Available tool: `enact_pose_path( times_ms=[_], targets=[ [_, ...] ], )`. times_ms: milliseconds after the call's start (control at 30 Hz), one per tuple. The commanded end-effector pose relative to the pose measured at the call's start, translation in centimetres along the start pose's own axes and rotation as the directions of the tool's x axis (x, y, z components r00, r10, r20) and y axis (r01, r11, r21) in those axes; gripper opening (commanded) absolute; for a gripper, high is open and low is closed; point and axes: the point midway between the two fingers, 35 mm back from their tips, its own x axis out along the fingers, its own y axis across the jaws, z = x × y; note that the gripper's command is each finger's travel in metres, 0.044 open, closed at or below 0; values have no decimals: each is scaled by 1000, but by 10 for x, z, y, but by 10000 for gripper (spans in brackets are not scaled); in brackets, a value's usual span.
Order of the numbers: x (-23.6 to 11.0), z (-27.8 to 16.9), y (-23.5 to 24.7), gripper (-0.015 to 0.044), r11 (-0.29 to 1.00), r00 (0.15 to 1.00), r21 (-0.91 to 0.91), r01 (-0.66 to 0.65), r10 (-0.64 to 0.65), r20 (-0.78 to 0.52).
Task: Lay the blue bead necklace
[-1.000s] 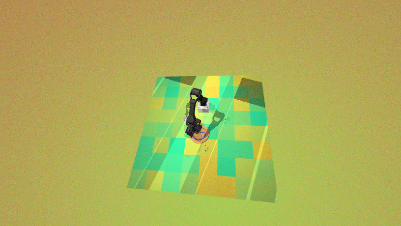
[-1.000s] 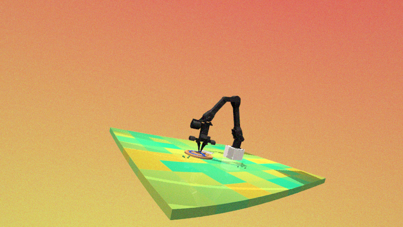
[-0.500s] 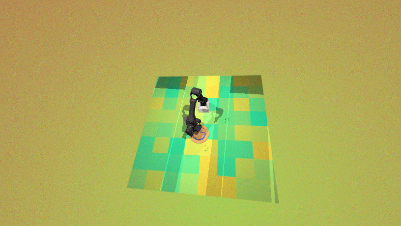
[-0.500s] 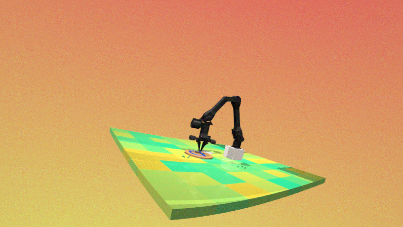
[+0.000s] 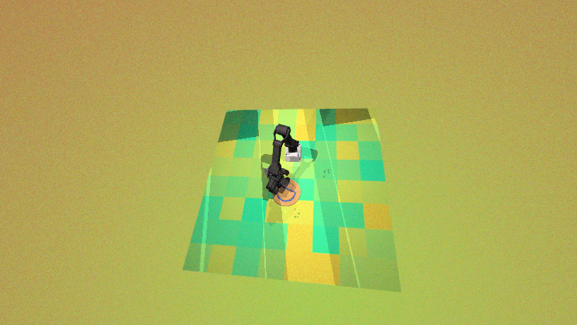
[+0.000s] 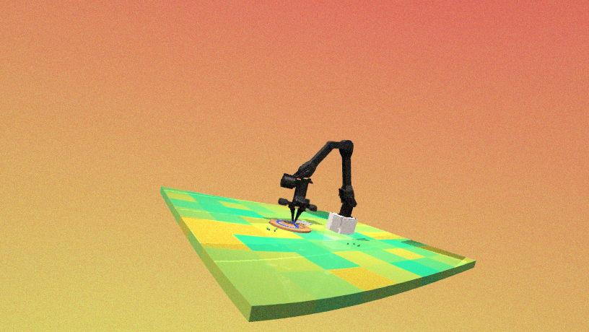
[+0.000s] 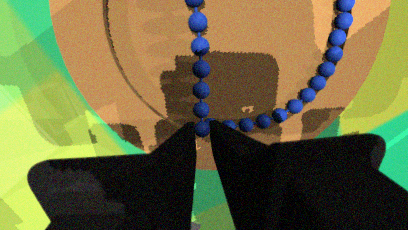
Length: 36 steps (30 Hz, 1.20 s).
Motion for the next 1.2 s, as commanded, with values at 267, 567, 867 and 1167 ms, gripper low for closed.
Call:
enact_pose_path(
  times_ms=[267, 567, 867, 1167],
  targets=[
    [1, 0, 0, 184, 1000, 1000, 0, 1, -1, 0],
    [-3, -1, 1, 420, 1000, 1000, -3, -2, 2, -2],
    [-3, 0, 1, 440, 1000, 1000, -4, -3, 3, -3],
    [-3, 0, 1, 440, 1000, 1000, -4, -3, 3, -3]
  ],
)
